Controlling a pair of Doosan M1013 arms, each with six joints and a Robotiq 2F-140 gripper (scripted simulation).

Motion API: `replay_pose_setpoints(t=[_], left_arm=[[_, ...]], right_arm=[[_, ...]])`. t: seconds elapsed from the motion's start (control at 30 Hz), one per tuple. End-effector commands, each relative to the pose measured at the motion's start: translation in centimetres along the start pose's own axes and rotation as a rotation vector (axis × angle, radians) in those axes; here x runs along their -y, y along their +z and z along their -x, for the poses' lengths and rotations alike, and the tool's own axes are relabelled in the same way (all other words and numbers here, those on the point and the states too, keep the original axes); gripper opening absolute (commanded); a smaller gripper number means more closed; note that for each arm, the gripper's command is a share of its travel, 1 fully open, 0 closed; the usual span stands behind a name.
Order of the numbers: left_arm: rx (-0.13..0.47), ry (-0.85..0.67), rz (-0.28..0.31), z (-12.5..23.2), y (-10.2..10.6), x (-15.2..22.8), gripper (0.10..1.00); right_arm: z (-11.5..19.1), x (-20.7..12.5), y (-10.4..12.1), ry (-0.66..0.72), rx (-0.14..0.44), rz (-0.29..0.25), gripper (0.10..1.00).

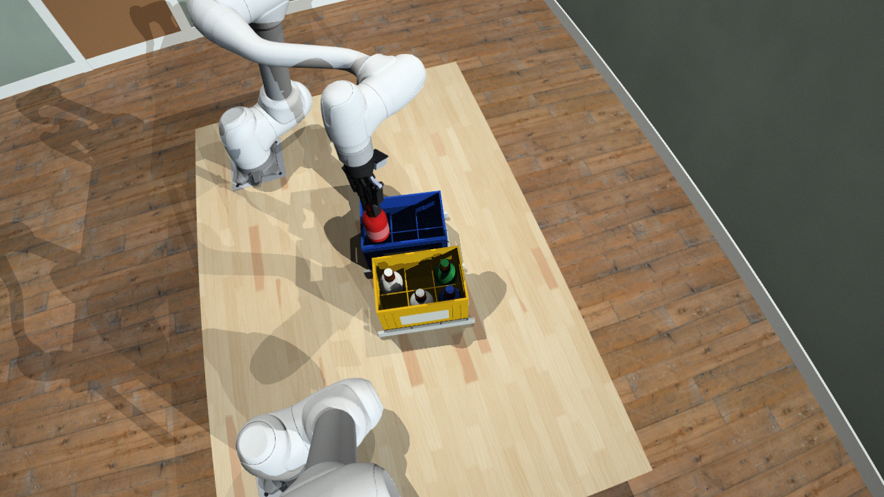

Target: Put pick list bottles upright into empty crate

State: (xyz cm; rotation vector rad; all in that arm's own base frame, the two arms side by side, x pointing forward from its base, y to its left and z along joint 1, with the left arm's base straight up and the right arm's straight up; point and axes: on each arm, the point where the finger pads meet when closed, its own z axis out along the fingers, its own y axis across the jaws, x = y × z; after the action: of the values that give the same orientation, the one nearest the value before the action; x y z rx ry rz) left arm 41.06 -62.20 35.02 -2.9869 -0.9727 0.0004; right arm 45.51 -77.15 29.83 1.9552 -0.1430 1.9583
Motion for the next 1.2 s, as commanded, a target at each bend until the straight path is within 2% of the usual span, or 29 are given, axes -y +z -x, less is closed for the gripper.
replay_pose_setpoints(t=[0.0,0.27,1.17], left_arm=[[0.0,0.0,0.002,-0.1,-0.1,0.6,0.099],[0.0,0.0,0.002,-0.2,-0.1,2.1,0.099],[0.0,0.0,0.002,-0.2,-0.1,1.7,0.099]], right_arm=[[-0.1,0.0,0.0,-0.002,-0.001,0.0,1.0],[-0.1,0.0,0.0,-0.002,-0.001,0.0,1.0],[-0.1,0.0,0.0,-0.002,-0.001,0.0,1.0]])
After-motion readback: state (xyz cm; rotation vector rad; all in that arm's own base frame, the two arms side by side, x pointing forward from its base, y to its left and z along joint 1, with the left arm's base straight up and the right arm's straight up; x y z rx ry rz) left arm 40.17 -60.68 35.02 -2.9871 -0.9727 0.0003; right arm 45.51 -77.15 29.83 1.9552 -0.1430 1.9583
